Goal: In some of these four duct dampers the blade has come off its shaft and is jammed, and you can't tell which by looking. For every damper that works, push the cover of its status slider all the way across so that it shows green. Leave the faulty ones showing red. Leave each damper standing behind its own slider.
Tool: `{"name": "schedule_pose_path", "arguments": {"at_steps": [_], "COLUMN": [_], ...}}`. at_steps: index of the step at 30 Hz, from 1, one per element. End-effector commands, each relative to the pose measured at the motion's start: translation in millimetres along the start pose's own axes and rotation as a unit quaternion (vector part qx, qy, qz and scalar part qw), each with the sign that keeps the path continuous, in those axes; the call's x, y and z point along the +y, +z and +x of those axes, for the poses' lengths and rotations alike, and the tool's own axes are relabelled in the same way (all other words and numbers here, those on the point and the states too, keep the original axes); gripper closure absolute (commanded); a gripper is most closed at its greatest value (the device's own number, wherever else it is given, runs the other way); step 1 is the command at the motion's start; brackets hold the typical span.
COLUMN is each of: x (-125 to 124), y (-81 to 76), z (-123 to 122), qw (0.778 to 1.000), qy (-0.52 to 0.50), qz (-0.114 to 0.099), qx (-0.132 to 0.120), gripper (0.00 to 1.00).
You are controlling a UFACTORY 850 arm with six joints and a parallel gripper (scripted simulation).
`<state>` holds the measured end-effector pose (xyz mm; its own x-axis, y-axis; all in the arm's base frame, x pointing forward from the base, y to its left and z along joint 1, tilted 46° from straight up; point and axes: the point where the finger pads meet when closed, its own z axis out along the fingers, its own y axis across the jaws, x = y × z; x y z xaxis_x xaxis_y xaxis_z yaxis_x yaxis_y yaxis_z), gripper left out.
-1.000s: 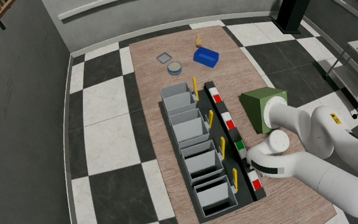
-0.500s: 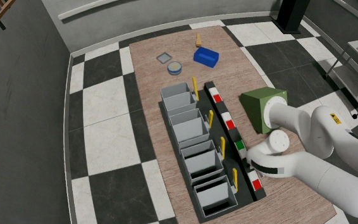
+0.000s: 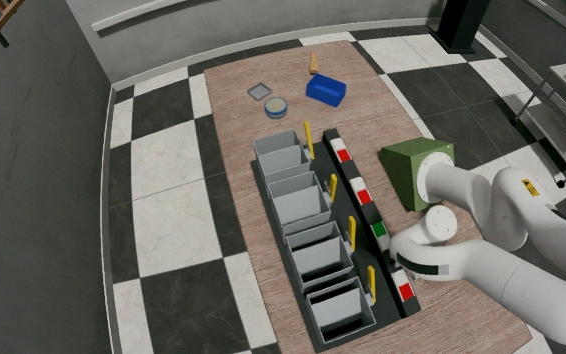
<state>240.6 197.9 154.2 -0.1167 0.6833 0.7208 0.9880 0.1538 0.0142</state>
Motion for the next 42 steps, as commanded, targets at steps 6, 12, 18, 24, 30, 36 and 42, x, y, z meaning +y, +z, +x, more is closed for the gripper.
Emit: {"name": "schedule_pose_path", "arguments": {"at_steps": [6, 12, 18, 24, 30, 36, 42], "x": [0.5, 0.5, 0.5, 0.5, 0.5, 0.5, 0.5], "y": [3.2, 7.2, 10.2, 14.7, 18.7, 20.8, 22.7], "z": [0.0, 0.0, -0.1, -0.1, -0.1, -0.1, -0.2], "qw": [1.000, 1.000, 1.000, 1.000, 1.000, 1.000, 1.000], "qy": [0.000, 0.000, 0.000, 0.000, 0.000, 0.000, 0.000], "qz": [0.000, 0.000, 0.000, 0.000, 0.000, 0.000, 0.000], "qx": [0.000, 0.000, 0.000, 0.000, 0.000, 0.000, 0.000], "gripper": [1.00, 1.00, 1.00, 1.00, 1.00, 1.00, 1.00]}}
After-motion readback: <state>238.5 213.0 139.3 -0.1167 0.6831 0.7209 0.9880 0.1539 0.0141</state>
